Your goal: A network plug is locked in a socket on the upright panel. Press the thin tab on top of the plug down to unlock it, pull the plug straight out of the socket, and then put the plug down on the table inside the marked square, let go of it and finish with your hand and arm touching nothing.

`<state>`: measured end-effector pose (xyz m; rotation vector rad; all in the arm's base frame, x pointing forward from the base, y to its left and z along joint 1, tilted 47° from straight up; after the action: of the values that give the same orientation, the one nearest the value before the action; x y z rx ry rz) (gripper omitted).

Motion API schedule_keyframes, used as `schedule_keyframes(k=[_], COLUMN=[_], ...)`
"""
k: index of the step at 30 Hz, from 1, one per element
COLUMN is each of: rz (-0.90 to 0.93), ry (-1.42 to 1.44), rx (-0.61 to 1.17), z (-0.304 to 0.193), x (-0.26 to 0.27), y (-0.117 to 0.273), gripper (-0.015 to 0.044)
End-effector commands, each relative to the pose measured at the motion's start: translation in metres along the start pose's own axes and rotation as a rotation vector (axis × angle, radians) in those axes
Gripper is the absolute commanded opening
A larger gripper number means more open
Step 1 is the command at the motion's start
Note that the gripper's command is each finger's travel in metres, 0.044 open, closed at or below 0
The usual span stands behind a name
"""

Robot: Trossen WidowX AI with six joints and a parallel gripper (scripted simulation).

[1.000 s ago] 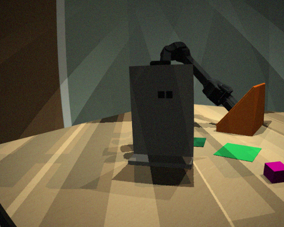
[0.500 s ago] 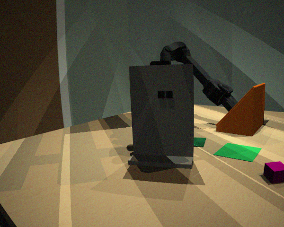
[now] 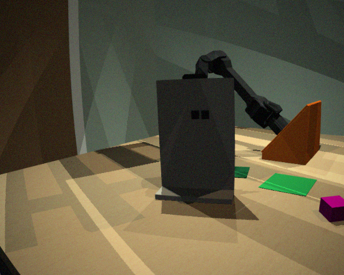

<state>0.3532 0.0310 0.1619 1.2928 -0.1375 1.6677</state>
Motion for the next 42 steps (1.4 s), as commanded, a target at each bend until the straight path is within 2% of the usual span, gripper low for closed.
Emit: schedule_keyframes(k=[1, 42], rz=[0.000, -0.001], ry=[0.001, 0.001], rx=[0.000, 0.001], z=[-0.001, -0.007], x=[-0.001, -0.002], y=[0.004, 0.027], gripper=[0.0000, 0.0000])
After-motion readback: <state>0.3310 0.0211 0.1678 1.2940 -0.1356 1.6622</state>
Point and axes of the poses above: the point midway between the two fingers, 35 mm back from their tips, its own y axis back along the fingers, its own x axis across the jaws, z = x × y, the point moved 4 cm from there along y, back along the fingers, and after that the axes turned 12 degrees about -y, right-handed, at the moved point
